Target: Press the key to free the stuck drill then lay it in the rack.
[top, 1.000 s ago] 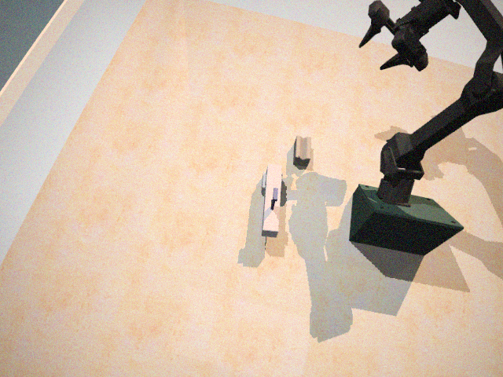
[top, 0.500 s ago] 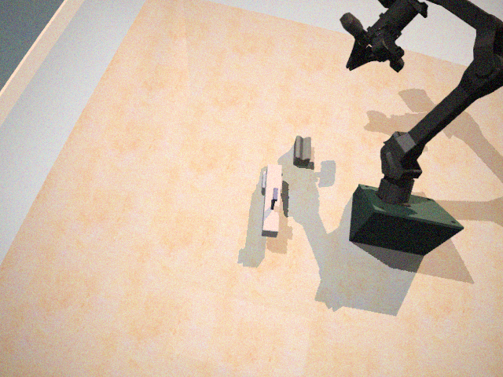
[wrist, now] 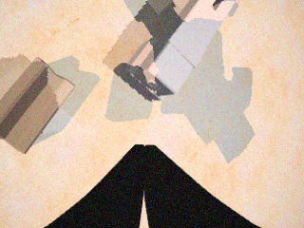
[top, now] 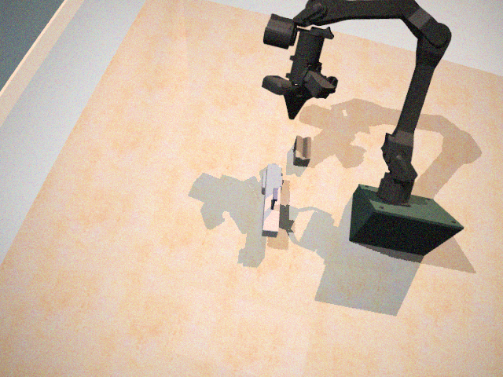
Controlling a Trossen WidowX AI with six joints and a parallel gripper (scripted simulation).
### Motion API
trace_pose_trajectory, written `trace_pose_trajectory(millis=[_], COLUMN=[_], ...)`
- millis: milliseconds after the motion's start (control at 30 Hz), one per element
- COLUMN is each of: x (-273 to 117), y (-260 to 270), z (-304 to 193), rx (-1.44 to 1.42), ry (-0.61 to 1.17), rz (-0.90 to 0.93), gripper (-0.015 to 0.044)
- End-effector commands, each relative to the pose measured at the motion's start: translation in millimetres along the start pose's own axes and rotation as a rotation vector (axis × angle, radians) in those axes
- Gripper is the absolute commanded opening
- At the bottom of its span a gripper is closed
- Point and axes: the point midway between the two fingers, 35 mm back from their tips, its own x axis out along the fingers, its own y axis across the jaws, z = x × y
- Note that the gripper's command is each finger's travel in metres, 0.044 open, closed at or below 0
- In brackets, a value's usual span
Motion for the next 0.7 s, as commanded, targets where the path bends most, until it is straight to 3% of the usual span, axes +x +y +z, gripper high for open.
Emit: trace_pose_trajectory(millis=[0,433,667], x=[24,121,125], y=[-29,-122,-125], z=[17,120,127], rx=[-0.115,-0.842,-0.882], ry=[-0.015,0.164,0.184], rz=[0.098,0.558,0.582], gripper=[0.0,0.0,0.0])
